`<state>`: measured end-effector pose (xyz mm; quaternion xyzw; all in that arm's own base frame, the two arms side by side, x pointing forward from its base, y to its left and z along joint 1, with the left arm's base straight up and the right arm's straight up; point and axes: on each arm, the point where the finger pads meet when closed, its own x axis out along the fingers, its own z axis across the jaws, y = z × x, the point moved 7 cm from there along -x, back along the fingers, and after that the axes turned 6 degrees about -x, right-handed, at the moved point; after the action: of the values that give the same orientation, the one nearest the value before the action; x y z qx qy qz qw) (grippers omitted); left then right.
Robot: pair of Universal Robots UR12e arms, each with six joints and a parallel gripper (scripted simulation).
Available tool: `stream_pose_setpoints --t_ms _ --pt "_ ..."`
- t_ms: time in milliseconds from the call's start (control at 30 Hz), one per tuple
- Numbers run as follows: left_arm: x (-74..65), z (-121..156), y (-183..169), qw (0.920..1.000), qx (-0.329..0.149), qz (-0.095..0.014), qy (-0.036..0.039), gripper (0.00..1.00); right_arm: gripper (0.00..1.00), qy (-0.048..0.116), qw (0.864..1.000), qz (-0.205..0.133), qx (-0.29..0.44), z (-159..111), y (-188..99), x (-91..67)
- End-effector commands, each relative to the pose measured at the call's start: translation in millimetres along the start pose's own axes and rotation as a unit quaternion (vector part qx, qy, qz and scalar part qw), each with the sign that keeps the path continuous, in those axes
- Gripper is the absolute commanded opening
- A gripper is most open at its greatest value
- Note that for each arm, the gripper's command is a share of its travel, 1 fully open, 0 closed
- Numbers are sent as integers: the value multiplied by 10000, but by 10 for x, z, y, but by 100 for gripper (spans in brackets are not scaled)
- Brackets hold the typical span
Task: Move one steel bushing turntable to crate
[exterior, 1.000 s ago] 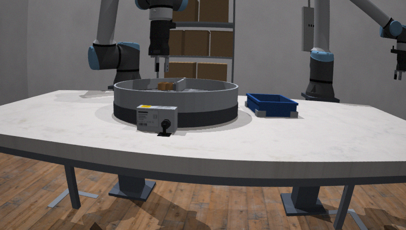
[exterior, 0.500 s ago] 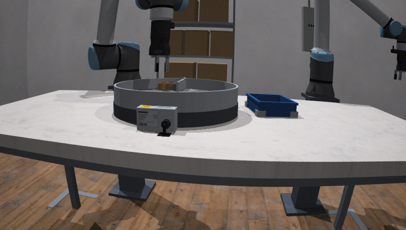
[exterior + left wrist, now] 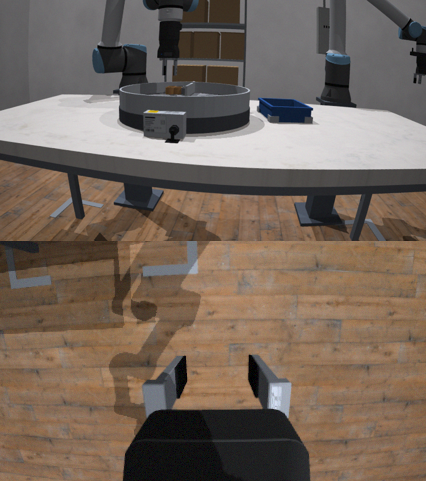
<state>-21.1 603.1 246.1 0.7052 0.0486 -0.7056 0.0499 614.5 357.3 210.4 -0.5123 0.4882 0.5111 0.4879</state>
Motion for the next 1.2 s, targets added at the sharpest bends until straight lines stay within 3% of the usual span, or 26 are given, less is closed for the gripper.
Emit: stream_pose_setpoints --t_ms 0,333,767,1167 --pt "-10 -2 -6 10000 0 -9 3 100 76 -7 9993 -5 -385 2 -4 -9" --pt "-10 -2 -6 10000 0 -9 3 100 76 -7 9944 -6 -1055 2 -4 -9" --pt "-10 -2 -6 10000 0 -9 3 100 76 -7 9779 -8 -2090 2 -3 -9" --pt "-10 -2 -6 10000 0 -9 3 100 76 -7 9434 -10 -3316 2 -3 -9"
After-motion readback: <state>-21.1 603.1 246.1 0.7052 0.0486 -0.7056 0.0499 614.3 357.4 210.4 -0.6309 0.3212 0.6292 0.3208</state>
